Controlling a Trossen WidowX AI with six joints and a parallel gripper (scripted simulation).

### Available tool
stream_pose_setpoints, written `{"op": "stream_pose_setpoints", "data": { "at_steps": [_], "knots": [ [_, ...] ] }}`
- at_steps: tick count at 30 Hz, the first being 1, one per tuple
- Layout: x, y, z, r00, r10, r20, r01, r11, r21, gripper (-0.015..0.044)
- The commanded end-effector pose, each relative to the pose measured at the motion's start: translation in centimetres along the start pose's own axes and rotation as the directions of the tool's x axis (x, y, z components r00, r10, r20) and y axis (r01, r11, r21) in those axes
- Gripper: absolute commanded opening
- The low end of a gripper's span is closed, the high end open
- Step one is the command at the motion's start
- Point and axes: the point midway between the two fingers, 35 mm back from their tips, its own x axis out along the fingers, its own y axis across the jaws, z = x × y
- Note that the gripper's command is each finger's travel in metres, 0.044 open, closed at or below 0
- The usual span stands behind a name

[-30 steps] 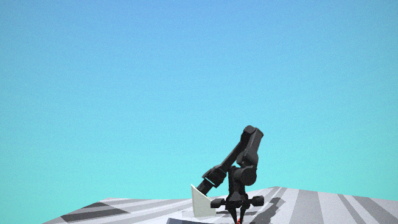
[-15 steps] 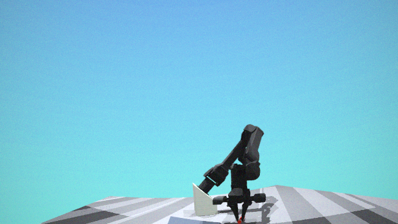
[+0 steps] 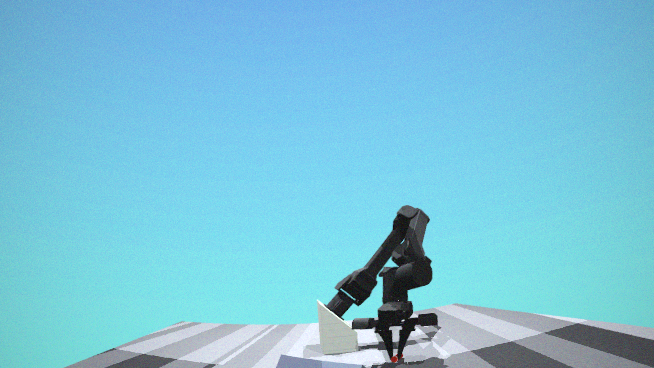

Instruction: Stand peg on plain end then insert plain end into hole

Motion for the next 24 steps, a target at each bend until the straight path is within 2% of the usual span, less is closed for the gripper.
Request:
{"op": "stream_pose_setpoints", "data": {
  "at_steps": [1,24],
  "knots": [
    [-0.3,0.0,-0.2,0.999,0.001,0.034,-0.001,1.0,0.0,0.0051],
    [-1.6,0.0,-1.1,0.973,0.001,0.23,-0.001,1.0,0.002,0.0051]
  ]
}}
